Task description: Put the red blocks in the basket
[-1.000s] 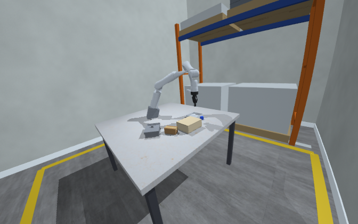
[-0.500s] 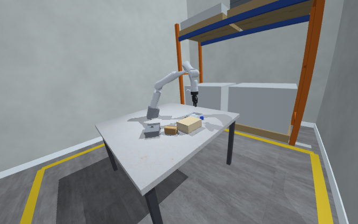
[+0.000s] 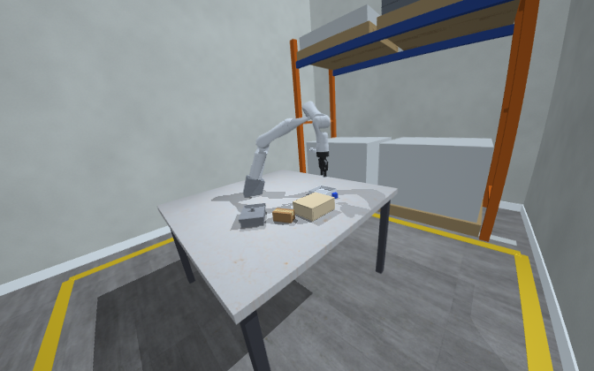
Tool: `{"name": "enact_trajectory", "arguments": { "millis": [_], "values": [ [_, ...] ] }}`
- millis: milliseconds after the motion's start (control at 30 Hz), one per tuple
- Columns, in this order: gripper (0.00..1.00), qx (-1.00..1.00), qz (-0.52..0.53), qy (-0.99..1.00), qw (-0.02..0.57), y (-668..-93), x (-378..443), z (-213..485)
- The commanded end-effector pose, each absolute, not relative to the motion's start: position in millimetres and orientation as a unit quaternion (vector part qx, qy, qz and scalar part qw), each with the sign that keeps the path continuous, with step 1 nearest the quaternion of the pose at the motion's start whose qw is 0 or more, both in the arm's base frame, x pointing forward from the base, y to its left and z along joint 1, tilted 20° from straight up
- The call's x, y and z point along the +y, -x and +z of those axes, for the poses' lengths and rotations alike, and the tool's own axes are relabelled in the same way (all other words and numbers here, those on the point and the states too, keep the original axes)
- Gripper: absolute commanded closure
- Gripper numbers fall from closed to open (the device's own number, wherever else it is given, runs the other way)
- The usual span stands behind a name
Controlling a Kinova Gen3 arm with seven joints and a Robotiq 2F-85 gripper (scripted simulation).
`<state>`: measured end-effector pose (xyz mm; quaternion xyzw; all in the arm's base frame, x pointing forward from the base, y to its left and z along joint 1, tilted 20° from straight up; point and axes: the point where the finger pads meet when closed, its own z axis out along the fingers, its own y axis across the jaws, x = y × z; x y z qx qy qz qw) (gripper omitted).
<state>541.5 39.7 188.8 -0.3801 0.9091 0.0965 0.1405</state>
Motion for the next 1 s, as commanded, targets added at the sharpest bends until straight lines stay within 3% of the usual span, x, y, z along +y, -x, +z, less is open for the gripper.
{"name": "enact_trajectory", "arguments": {
  "millis": [0, 967],
  "values": [
    [0.38, 0.909, 0.096, 0.380, 0.141, -542, 39, 190],
    [0.38, 0.912, 0.098, 0.373, 0.140, -546, 46, 169]
  ]
}}
